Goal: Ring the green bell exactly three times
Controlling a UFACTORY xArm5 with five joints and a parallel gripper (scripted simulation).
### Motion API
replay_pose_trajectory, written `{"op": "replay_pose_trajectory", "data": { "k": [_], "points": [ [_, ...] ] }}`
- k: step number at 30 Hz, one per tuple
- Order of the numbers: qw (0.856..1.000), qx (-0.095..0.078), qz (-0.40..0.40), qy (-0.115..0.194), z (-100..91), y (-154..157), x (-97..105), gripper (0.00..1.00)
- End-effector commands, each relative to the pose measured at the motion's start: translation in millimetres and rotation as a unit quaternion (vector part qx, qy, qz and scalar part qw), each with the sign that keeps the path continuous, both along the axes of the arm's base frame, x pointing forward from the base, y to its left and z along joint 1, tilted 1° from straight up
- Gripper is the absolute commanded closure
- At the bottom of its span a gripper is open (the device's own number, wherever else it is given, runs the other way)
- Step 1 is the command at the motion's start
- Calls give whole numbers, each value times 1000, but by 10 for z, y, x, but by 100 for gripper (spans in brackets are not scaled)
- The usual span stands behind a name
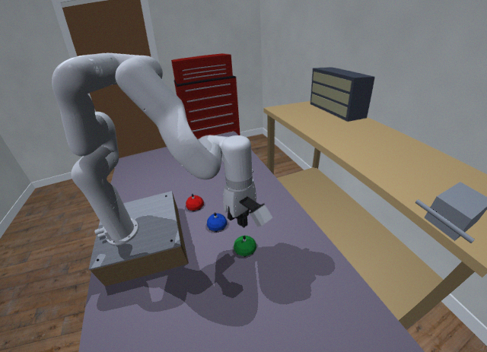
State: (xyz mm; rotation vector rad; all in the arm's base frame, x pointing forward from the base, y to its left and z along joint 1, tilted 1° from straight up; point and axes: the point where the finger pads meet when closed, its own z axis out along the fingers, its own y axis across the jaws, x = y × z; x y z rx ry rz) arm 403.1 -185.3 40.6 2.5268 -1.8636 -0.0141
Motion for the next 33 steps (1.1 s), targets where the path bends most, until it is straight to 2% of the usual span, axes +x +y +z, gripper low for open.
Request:
{"op": "replay_pose_trajectory", "data": {
  "k": [1,16,33],
  "points": [
    [1000,-1,0,-2,3,-6,13,100],
    [1000,-1,0,-2,-141,-3,15,100],
    [1000,-1,0,-2,-416,5,25,100]
  ]
}}
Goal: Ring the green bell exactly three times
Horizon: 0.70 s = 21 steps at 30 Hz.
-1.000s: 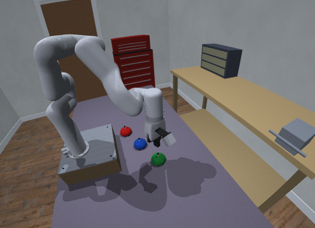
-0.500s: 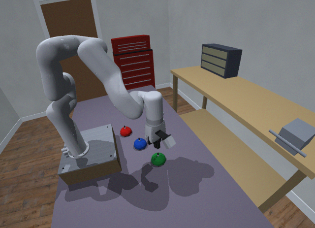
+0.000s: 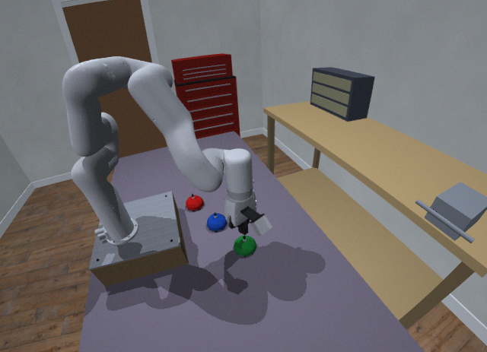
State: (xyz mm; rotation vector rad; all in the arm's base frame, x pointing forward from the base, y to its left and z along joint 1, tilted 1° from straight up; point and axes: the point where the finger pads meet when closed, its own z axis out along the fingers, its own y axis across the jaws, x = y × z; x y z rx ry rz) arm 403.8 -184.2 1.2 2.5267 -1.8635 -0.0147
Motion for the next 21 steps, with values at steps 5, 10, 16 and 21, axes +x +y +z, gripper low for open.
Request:
{"op": "replay_pose_trajectory", "data": {
  "k": [5,10,16,21],
  "points": [
    [1000,-1,0,-2,-96,-5,20,100],
    [1000,-1,0,-2,-150,-3,22,100],
    [1000,-1,0,-2,-180,-2,23,100],
    [1000,-1,0,-2,-190,-2,24,100]
  ]
}}
